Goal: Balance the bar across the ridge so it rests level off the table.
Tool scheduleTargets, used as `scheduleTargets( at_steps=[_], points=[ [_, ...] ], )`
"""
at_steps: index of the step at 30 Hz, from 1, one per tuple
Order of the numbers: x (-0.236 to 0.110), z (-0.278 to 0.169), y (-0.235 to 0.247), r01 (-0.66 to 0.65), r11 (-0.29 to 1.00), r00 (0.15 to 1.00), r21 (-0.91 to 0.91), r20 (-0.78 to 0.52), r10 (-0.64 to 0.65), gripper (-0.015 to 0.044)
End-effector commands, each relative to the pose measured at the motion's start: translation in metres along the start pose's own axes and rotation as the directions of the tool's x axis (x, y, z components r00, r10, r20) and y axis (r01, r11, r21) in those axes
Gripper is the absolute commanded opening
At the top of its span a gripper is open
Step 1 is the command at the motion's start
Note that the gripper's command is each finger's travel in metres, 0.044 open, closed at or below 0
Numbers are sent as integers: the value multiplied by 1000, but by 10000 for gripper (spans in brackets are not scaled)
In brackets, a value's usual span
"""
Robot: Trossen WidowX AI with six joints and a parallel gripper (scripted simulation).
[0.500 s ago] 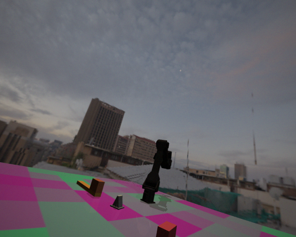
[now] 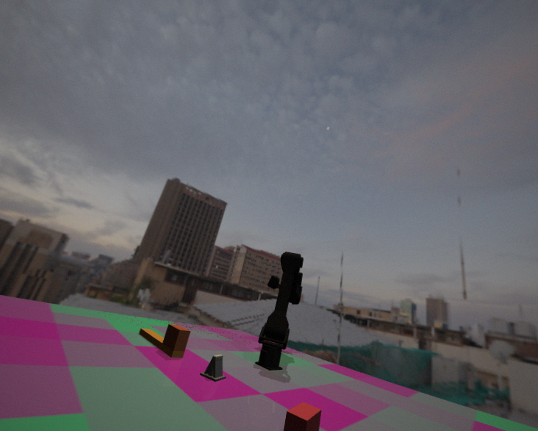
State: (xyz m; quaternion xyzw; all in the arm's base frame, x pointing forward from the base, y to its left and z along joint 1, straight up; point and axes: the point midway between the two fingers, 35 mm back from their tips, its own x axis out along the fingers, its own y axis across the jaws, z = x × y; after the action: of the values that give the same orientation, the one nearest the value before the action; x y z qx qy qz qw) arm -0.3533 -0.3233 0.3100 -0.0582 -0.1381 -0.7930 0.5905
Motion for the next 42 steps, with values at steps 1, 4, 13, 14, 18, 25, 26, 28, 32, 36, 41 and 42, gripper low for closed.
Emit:
scheduleTargets(
  at_steps=[1, 4, 13, 14, 18, 25, 26, 28, 32, 36, 41, 42],
  points=[
    [15, -8, 17, -21, 998, 999, 57, -30, 23, 315],
    [26, -17, 32, -36, 994, 997, 103, -60, 43, 315],
    [51, -41, 82, -80, 970, 983, 231, -140, 114, 315],
    [53, -44, 88, -84, 966, 981, 245, -150, 123, 315],
    [62, -55, 111, -91, 951, 970, 297, -190, 152, 315],
    [73, -73, 153, -92, 920, 942, 380, -265, 204, 315],
    [75, -76, 160, -92, 916, 937, 391, -276, 212, 315],
    [76, -82, 172, -91, 906, 927, 413, -298, 229, 315],
    [78, -93, 199, -87, 887, 902, 454, -341, 263, 315],
    [78, -103, 225, -81, 870, 874, 486, -384, 296, 315],
    [75, -114, 259, -82, 858, 834, 507, -436, 338, 315],
    [74, -116, 265, -82, 856, 825, 510, -447, 346, 315]
  ],
)
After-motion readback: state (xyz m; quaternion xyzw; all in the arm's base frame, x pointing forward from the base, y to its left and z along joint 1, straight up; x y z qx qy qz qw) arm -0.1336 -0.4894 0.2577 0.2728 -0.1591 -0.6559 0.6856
